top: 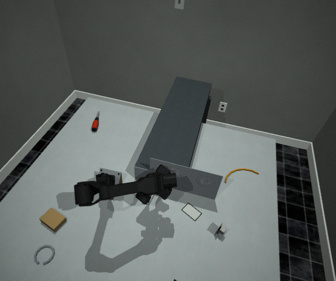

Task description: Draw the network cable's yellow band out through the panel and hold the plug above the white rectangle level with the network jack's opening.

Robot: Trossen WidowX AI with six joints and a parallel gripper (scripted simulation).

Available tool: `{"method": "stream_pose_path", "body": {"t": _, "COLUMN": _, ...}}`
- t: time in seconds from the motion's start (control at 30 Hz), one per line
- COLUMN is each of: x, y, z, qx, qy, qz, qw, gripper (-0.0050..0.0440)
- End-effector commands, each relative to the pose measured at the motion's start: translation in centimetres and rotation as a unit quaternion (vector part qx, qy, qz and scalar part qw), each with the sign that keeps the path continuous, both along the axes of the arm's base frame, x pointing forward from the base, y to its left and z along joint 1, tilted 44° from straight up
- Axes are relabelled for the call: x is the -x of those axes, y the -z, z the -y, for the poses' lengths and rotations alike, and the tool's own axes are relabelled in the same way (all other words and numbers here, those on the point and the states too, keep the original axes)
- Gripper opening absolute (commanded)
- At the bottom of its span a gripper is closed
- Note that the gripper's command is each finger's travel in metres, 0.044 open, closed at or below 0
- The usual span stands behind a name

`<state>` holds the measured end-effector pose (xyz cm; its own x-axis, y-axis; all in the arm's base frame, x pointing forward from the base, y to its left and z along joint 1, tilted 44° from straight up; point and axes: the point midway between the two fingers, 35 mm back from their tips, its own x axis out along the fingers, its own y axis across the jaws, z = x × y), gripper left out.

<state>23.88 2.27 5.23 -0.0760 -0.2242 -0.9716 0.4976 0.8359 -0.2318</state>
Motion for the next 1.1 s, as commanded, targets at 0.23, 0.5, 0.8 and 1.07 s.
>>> {"method": "stream_pose_path", "body": {"t": 0.23, "x": 0.1, "y": -0.8, "z": -0.6, "qx": 0.087, "qy": 0.202, "qz": 0.063, "qw": 0.973, "gripper": 0.044}}
{"method": "stream_pose_path", "body": {"t": 0.5, "x": 0.4, "y": -1.3, "z": -1.0, "qx": 0.143, "qy": 0.349, "qz": 0.14, "qw": 0.915, "gripper": 0.044}}
{"method": "stream_pose_path", "body": {"t": 0.8, "x": 0.5, "y": -1.9, "z": -1.5, "qx": 0.173, "qy": 0.477, "qz": 0.228, "qw": 0.831, "gripper": 0.044}}
{"method": "stream_pose_path", "body": {"t": 1.07, "x": 0.9, "y": -1.3, "z": -0.7, "qx": 0.178, "qy": 0.483, "qz": 0.229, "qw": 0.826, "gripper": 0.044}}
